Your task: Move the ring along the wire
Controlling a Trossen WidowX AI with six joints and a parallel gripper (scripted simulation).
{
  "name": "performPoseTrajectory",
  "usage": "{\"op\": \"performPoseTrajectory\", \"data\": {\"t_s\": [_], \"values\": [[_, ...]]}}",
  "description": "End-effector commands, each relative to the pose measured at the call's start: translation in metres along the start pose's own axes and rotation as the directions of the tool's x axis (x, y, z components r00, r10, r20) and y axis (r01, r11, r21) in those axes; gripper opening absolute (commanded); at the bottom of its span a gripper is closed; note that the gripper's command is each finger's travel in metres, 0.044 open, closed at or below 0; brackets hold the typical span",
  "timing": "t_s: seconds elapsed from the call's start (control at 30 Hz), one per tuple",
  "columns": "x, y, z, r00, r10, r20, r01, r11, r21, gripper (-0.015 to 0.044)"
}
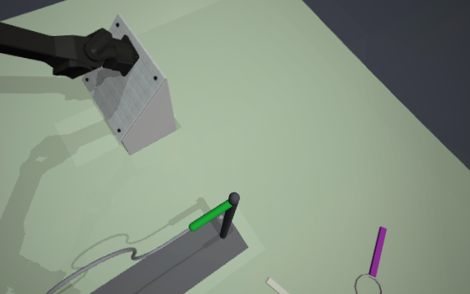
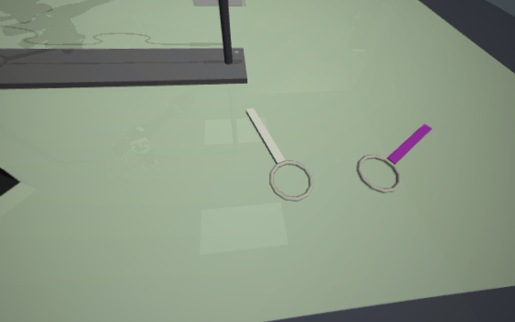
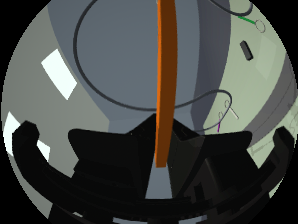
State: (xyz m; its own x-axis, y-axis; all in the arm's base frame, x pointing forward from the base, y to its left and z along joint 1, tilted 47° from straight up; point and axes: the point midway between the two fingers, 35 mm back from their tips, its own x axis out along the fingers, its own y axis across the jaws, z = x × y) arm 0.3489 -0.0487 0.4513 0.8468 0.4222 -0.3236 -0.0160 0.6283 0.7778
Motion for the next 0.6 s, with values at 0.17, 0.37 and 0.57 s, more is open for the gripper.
{"op": "performPoseTrajectory", "data": {"t_s": [0.17,0.37,0.57], "values": [[-0.0004,-0.0002,0.0004,0.999,-0.050,0.009,0.051,0.995,-0.088,-0.0150],[-0.0003,-0.0019,0.0006,0.997,-0.082,0.015,0.083,0.987,-0.135,-0.0150],[-0.0003,-0.0036,0.0008,0.993,-0.113,0.024,0.116,0.977,-0.182,-0.0150]]}}
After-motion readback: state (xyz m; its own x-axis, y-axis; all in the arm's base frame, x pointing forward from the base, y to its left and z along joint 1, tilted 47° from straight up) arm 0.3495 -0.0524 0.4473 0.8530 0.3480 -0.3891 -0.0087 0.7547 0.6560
